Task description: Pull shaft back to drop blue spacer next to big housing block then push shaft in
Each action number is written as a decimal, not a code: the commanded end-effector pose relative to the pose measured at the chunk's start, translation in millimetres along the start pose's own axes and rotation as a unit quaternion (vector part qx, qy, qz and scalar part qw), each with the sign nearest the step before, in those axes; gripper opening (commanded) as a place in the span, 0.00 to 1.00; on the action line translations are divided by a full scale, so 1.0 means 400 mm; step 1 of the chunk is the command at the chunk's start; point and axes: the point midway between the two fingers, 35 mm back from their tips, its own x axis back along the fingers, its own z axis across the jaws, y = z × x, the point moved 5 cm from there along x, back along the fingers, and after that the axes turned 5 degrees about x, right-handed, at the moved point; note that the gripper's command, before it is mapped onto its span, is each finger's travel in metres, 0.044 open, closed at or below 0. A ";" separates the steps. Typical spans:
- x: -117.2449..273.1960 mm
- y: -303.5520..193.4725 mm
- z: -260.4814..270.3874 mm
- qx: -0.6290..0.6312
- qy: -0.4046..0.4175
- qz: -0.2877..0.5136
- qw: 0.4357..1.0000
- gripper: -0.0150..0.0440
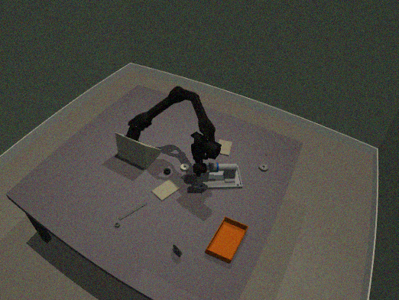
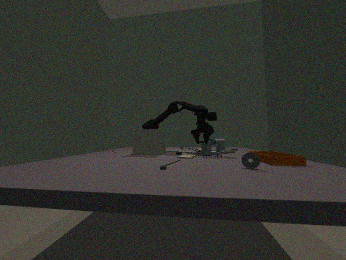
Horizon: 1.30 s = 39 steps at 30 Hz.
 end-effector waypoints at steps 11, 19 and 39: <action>-0.006 -0.004 0.001 -0.004 0.004 -0.001 1.000 1.00; -0.006 -0.004 0.001 -0.004 0.004 -0.001 1.000 1.00; -0.030 -0.004 0.001 -0.004 0.004 -0.001 1.000 1.00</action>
